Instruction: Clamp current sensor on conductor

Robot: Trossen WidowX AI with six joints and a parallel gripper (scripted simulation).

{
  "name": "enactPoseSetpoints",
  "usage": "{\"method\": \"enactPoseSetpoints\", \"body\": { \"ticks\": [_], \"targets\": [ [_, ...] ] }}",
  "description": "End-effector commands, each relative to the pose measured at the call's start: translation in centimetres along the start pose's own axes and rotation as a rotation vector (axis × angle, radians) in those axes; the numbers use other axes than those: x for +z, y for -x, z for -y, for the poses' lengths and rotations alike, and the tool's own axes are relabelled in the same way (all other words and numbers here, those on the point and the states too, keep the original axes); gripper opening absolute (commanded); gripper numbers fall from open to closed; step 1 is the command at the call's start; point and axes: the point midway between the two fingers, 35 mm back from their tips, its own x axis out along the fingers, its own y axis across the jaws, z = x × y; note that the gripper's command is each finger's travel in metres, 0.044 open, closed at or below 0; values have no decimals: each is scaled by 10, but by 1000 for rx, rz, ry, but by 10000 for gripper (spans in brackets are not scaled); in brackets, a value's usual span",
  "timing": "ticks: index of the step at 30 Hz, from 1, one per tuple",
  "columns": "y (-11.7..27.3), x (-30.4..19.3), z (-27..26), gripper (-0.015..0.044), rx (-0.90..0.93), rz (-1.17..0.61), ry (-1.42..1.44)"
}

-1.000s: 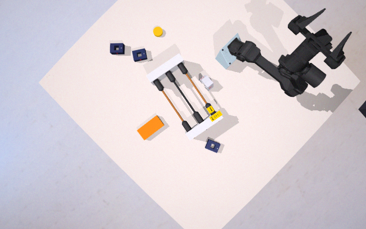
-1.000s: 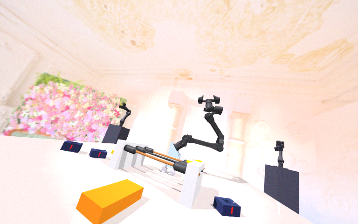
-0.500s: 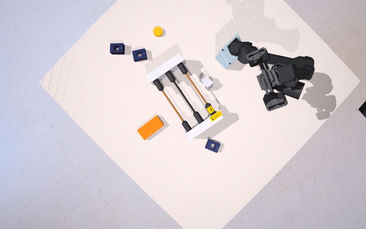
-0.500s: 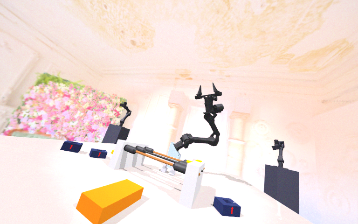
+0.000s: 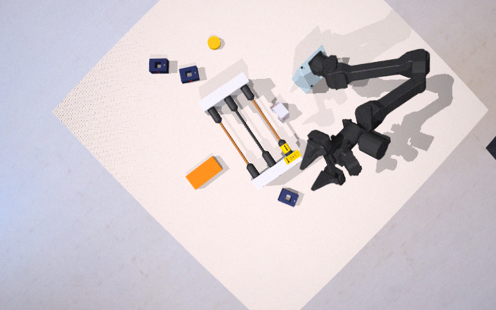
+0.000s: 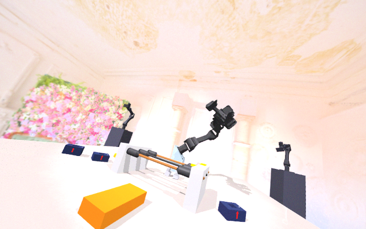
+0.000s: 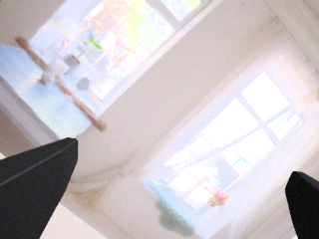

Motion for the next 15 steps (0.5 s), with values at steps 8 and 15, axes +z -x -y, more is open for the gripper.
{"method": "enactPoseSetpoints", "body": {
  "ticks": [8,15],
  "targets": [
    [3,-26,-42,440,168,-80,114],
    [0,-97,-44,440,341,-426,239]
  ]
}}
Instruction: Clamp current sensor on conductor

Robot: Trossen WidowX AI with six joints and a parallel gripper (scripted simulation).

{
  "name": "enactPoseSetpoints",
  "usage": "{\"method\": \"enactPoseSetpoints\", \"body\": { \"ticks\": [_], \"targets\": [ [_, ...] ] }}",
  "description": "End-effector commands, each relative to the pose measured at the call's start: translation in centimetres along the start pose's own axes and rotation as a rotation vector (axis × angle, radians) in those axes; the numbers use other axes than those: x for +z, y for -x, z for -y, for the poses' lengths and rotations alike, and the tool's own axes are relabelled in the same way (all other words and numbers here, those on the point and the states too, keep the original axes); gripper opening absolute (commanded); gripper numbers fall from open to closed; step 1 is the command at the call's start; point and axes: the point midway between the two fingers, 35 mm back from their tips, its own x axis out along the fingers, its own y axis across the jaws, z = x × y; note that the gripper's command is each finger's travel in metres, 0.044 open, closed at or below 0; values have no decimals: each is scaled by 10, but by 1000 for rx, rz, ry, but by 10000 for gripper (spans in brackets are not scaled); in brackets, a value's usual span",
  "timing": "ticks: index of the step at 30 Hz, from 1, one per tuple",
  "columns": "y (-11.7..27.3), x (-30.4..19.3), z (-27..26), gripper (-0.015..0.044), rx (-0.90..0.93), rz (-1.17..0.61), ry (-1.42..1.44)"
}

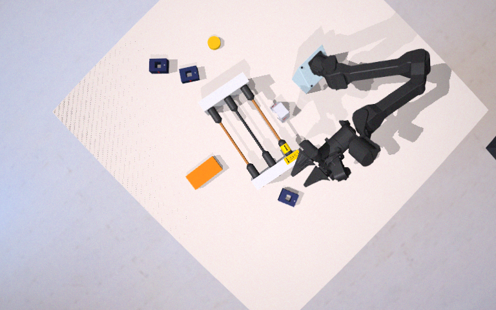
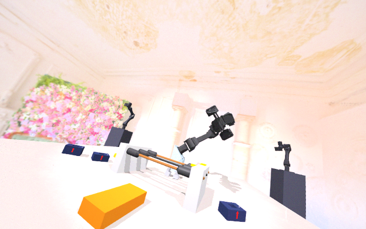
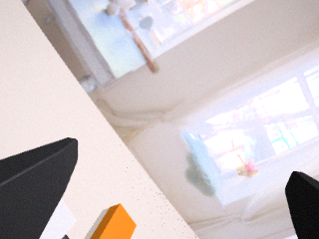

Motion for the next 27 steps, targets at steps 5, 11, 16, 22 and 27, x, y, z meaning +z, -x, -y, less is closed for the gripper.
{"method": "enactPoseSetpoints", "body": {
  "ticks": [5,11,16,22,27],
  "targets": [
    [-1,-104,-22,440,389,-511,13],
    [42,-127,-46,440,807,-726,-362],
    [46,-123,-47,440,841,-725,-424],
    [46,-123,-47,440,841,-725,-424],
    [46,-123,-47,440,841,-725,-424]
  ]
}}
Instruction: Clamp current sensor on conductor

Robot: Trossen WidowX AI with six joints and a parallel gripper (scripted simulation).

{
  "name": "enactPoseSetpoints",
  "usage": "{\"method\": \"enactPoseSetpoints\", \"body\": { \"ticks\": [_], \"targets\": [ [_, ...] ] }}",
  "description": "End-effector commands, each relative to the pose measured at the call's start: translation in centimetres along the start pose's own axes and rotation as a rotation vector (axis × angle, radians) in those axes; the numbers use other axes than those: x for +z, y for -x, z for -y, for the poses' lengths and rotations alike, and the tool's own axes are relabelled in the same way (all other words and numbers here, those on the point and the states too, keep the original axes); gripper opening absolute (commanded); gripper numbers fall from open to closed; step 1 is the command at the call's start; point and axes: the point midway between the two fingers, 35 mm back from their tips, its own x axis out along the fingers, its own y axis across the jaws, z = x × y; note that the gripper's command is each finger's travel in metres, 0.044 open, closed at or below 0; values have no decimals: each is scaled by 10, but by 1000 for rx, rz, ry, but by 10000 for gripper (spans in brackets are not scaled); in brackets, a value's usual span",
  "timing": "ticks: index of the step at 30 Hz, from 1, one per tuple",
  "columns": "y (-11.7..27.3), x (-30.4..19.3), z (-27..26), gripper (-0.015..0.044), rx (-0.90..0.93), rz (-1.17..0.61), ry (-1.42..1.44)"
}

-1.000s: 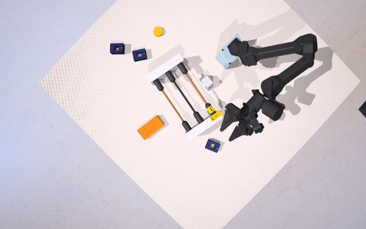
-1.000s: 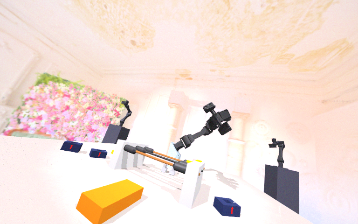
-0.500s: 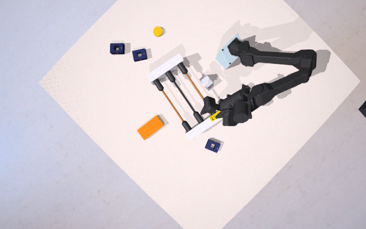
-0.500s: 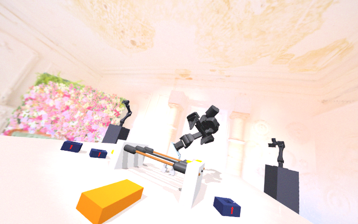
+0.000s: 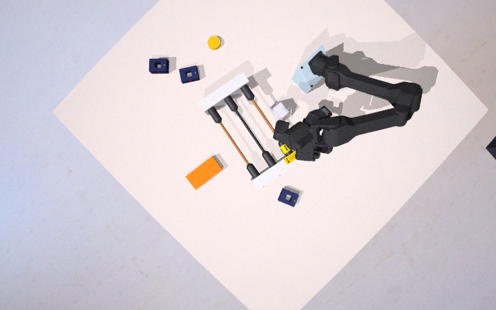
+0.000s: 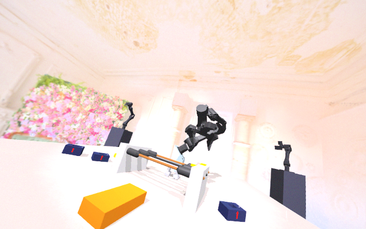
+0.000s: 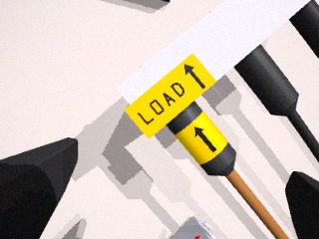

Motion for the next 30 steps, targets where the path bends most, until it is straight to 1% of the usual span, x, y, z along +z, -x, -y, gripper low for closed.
{"method": "enactPoseSetpoints", "body": {
  "ticks": [1,18,20,24,27,30],
  "targets": [
    [3,4,-4,440,40,15,-16],
    [2,2,-1,440,37,8,-27],
    [-4,-15,15,440,14,-46,-120],
    [-17,-75,51,440,-44,-221,-392],
    [-23,-120,64,440,-74,-353,-574],
    [-23,-130,66,440,-79,-386,-614]
  ]
}}
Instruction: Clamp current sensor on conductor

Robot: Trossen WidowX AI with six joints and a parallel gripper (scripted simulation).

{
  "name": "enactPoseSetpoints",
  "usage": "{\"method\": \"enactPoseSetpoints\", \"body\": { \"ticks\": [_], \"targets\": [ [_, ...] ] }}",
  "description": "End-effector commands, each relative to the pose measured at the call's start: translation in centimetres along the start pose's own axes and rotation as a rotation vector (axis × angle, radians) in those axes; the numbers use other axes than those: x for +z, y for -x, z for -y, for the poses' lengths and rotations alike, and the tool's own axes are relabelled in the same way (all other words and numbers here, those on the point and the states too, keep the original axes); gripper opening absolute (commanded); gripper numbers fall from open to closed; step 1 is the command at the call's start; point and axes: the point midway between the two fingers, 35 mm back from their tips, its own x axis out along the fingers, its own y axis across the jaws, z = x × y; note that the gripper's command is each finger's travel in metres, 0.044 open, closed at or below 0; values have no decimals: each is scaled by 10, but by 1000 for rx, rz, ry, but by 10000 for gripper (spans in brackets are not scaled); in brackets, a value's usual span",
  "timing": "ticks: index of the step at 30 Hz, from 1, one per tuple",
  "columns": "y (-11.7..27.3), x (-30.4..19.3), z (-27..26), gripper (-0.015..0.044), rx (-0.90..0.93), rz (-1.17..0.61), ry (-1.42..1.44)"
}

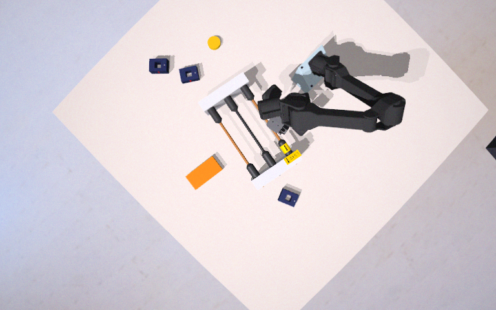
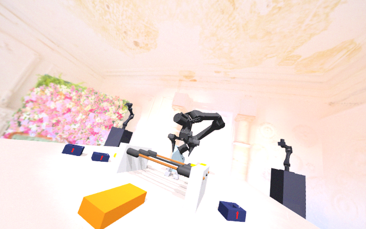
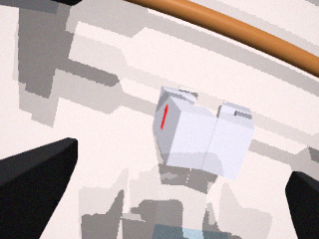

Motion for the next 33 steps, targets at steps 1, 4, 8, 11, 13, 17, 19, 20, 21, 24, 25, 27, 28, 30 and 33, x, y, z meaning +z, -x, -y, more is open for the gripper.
{"method": "enactPoseSetpoints", "body": {
  "ticks": [1,4,8,11,13,17,19,20,21,24,25,27,28,30,33],
  "targets": [
    [-9,-16,14,440,-18,-65,-93],
    [-9,-16,14,440,-18,-65,-93],
    [-13,-16,14,440,-19,-65,-93],
    [-17,-16,15,440,-20,-65,-93],
    [-21,-16,15,440,-20,-65,-93],
    [-27,-16,15,440,-21,-64,-93],
    [-31,-16,16,440,-21,-64,-93],
    [-32,-16,16,440,-21,-64,-93],
    [-34,-16,16,440,-21,-64,-93],
    [-39,-16,16,440,-21,-64,-93],
    [-41,-16,16,440,-21,-64,-93],
    [-44,-17,16,440,-21,-64,-93],
    [-46,-17,16,440,-21,-64,-93],
    [-49,-17,16,440,-20,-64,-93],
    [-54,-18,15,440,-19,-64,-93]
  ]
}}
